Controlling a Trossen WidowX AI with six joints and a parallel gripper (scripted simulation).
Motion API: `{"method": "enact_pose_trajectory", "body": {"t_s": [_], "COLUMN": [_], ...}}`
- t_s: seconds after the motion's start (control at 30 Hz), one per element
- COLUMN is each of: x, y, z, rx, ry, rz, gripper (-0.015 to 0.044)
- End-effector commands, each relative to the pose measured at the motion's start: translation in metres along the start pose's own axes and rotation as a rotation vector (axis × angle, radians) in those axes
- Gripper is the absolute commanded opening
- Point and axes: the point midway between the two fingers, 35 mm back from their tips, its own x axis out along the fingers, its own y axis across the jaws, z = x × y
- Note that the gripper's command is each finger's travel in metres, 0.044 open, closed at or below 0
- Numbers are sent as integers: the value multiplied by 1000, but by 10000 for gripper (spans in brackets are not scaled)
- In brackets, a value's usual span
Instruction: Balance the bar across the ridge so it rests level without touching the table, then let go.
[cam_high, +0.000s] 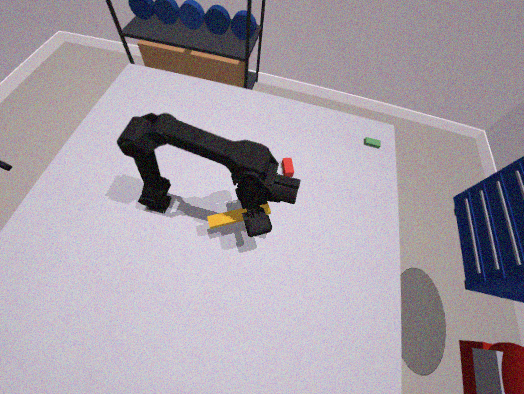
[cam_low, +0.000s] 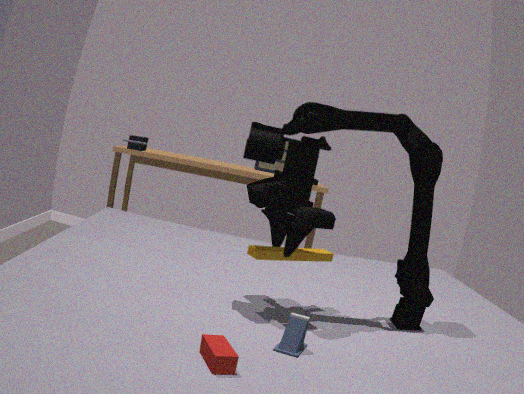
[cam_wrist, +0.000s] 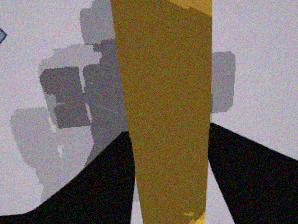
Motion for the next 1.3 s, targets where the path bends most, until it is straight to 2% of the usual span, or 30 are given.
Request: {"method": "enact_pose_trajectory", "body": {"t_s": [0.0,1.27], "x": [-1,-5], "y": [10,133], "z": [10,77], "rx": [-52,-512], "ry": [-3,-12], "rz": [5,13], "gripper": [0,0]}}
